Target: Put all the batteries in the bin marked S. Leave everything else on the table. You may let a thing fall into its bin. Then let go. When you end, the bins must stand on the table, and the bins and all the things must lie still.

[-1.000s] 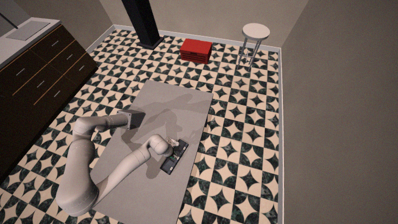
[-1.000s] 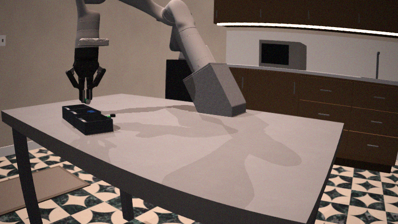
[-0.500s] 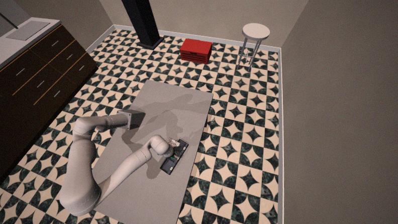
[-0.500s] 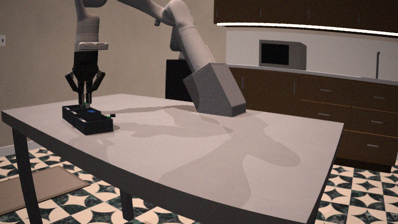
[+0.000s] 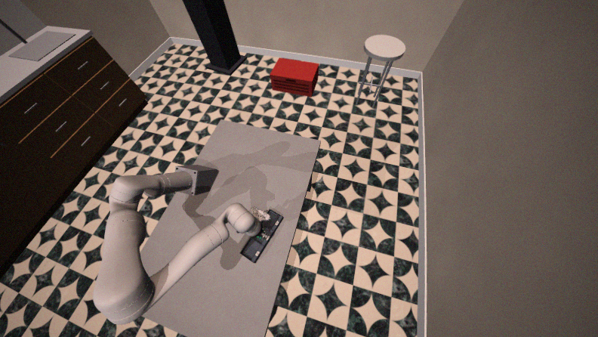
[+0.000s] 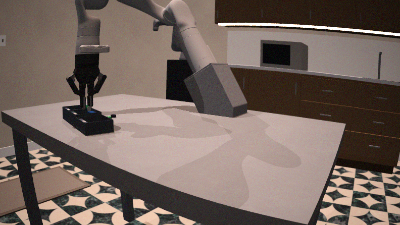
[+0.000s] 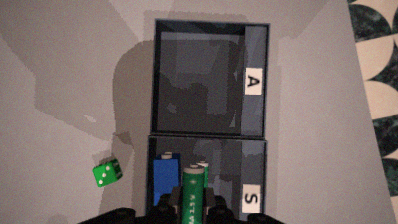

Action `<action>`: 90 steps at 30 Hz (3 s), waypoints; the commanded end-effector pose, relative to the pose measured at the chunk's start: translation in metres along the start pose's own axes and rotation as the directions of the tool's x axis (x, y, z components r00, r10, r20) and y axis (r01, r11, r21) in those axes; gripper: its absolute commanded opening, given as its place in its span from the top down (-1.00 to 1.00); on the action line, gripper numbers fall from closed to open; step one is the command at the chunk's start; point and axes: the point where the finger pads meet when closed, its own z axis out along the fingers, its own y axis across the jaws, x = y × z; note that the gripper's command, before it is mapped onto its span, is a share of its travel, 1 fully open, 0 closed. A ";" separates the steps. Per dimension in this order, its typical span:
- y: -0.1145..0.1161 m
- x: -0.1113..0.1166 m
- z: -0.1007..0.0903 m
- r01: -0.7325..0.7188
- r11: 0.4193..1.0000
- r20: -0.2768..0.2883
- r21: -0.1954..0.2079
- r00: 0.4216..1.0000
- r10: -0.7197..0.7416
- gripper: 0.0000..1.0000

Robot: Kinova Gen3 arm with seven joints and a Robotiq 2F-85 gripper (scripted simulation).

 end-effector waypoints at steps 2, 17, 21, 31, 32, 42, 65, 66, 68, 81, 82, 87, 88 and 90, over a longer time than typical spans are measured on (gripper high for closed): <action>0.001 0.000 -0.001 0.000 1.000 -0.001 -0.002 1.000 0.000 0.43; 0.001 0.000 -0.001 0.000 1.000 -0.001 -0.002 1.000 0.000 0.43; 0.001 0.000 -0.011 0.000 1.000 -0.001 -0.002 1.000 0.000 0.43; 0.001 0.000 -0.019 0.000 1.000 -0.001 -0.002 1.000 0.000 0.43; 0.001 0.000 -0.019 0.000 1.000 -0.001 -0.002 1.000 0.000 0.43; 0.001 0.000 -0.051 0.000 1.000 -0.001 -0.002 1.000 0.000 -1.00; 0.001 0.000 -0.127 0.000 1.000 -0.001 -0.002 1.000 0.000 -1.00; 0.001 0.000 -0.131 0.000 1.000 -0.001 -0.002 1.000 0.000 -1.00; 0.001 0.000 -0.139 0.000 1.000 -0.001 -0.002 1.000 0.000 -1.00; 0.001 0.000 -0.157 0.000 1.000 -0.001 -0.002 1.000 0.000 -1.00; 0.001 0.000 -0.157 0.000 1.000 -0.001 -0.002 1.000 0.000 -1.00; 0.001 0.000 -0.157 0.000 1.000 -0.001 -0.002 1.000 0.000 -1.00; 0.001 0.000 -0.157 0.000 1.000 -0.001 -0.002 1.000 0.000 -1.00; 0.001 0.000 -0.157 0.000 1.000 -0.001 -0.002 1.000 0.000 -1.00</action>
